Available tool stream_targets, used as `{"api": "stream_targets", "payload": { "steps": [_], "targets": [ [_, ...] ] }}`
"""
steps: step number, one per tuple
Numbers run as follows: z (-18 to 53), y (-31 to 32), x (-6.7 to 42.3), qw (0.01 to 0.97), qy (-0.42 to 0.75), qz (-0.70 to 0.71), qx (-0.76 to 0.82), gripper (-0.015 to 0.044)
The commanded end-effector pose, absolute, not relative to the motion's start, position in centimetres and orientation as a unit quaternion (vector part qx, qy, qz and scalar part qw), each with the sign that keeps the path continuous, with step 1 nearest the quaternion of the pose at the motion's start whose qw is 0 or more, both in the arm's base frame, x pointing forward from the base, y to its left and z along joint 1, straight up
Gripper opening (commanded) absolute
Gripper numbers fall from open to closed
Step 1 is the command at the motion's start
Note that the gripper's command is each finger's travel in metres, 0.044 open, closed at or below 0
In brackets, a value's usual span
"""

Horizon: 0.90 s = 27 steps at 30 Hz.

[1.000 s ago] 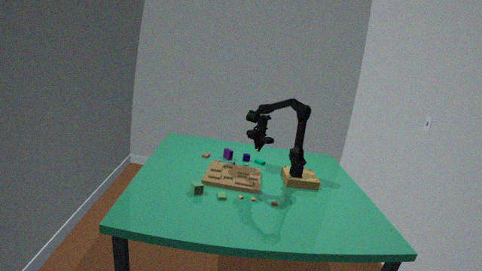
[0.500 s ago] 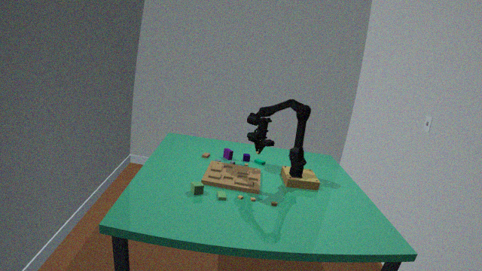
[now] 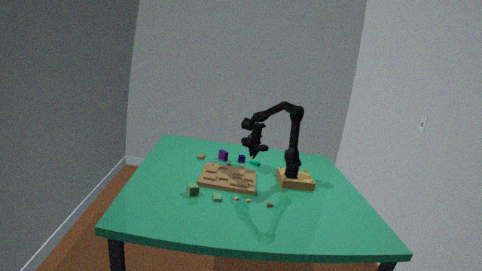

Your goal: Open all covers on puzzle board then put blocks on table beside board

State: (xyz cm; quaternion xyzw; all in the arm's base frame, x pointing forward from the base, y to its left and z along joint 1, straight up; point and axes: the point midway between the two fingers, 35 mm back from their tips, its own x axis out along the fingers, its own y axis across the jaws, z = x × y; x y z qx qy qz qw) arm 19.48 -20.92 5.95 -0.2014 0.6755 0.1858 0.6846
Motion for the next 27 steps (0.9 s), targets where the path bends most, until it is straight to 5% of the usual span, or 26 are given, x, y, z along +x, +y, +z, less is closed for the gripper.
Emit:
{"api": "stream_targets", "payload": {
  "steps": [1, 27],
  "targets": [
    [5.3, -20.9, 19.4, 0.683, 0.676, 0.188, -0.202, 0.008],
    [1.0, -20.8, 19.3, 0.683, 0.676, 0.188, -0.202, 0.008]
  ]
}}
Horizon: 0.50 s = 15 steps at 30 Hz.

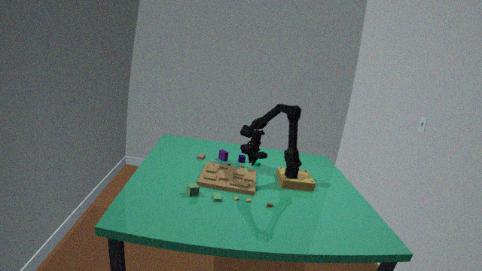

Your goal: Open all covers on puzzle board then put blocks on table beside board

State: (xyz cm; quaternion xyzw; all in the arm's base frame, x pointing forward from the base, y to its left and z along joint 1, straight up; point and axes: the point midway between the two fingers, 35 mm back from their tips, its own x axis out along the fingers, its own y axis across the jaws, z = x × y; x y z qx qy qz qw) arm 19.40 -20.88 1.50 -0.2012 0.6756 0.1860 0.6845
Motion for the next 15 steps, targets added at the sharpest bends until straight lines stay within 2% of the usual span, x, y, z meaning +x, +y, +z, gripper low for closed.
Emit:
{"api": "stream_targets", "payload": {
  "steps": [1, 13, 15],
  "targets": [
    [0.8, -20.8, 19.3, 0.683, 0.676, 0.188, -0.202, 0.008],
    [-0.8, -20.6, 19.1, 0.683, 0.676, 0.188, -0.201, 0.008],
    [-0.5, -20.6, 19.2, 0.684, 0.676, 0.187, -0.201, 0.0133]
  ]
}}
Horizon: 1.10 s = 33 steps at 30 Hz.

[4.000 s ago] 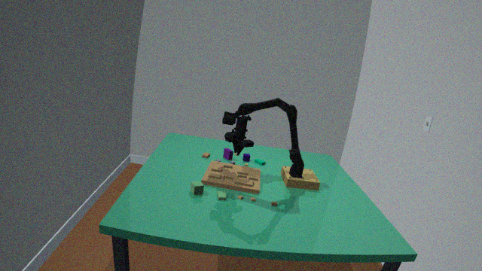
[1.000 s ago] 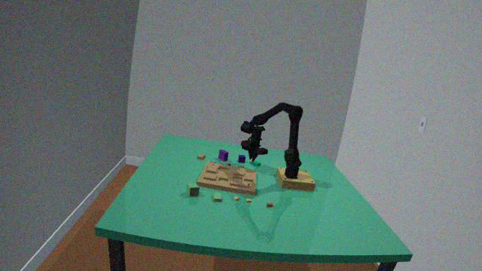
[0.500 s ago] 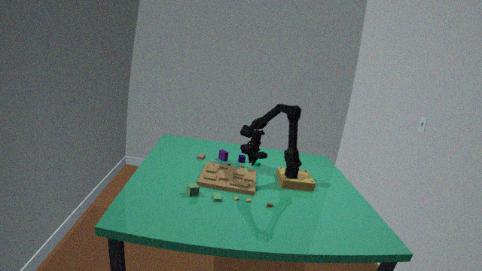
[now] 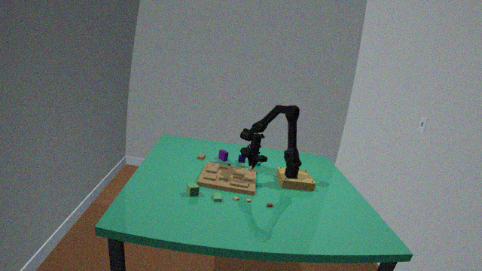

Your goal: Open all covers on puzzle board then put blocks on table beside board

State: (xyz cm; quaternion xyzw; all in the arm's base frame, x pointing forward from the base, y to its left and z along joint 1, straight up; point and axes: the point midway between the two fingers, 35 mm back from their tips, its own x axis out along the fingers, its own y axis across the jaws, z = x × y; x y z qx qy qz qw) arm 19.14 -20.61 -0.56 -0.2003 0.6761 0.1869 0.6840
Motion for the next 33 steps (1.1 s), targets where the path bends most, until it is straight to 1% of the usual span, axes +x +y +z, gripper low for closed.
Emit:
{"api": "stream_targets", "payload": {
  "steps": [1, 11, 12, 33],
  "targets": [
    [-0.5, -20.6, 19.2, 0.684, 0.676, 0.187, -0.201, 0.0159],
    [-0.5, -20.6, 19.2, 0.684, 0.676, 0.187, -0.201, 0.0421],
    [-0.3, -20.6, 19.2, 0.684, 0.676, 0.187, -0.201, 0.044],
    [6.3, -20.6, 19.1, 0.683, 0.676, 0.188, -0.201, 0.044]
  ]
}}
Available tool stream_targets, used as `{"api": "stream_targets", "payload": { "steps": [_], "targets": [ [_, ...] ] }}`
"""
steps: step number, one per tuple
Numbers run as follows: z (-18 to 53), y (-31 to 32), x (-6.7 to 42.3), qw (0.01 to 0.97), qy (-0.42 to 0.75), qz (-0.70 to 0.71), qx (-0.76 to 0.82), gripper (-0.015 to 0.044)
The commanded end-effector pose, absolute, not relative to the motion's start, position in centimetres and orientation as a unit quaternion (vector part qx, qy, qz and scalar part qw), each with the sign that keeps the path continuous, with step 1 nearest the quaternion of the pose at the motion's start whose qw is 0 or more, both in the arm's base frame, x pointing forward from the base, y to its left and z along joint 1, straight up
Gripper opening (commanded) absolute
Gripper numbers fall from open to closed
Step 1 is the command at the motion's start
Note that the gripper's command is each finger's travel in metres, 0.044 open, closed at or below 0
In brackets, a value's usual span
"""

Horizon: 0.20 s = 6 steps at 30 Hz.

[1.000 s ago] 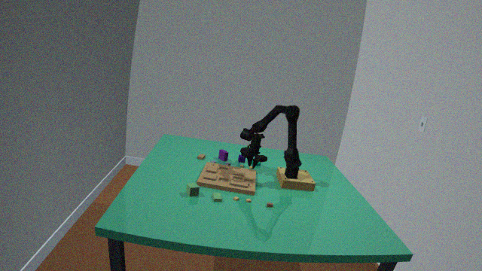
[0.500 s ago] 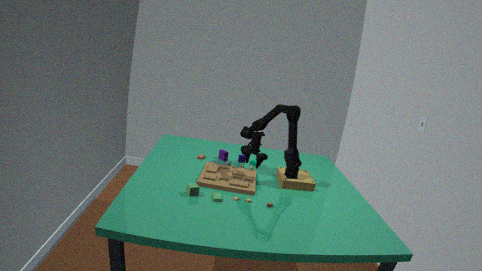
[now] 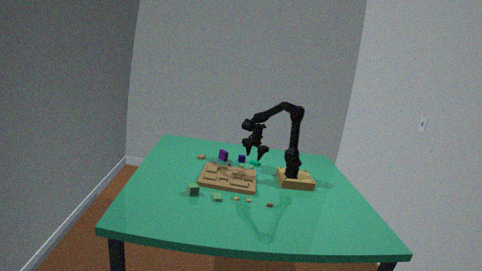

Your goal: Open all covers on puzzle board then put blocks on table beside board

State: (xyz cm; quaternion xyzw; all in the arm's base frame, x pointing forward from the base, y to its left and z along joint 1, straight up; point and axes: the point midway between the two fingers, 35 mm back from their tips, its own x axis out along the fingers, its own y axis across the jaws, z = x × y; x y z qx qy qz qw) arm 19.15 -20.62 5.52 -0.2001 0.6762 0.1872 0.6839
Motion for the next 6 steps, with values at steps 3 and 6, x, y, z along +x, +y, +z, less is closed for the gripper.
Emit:
{"api": "stream_targets", "payload": {
  "steps": [3, 6],
  "targets": [
    [7.09, -20.49, 18.98, 0.683, 0.676, 0.188, -0.202, 0.044],
    [6.79, -20.56, 19.8, 0.707, 0.664, 0.16, -0.186, 0.044]
  ]
}}
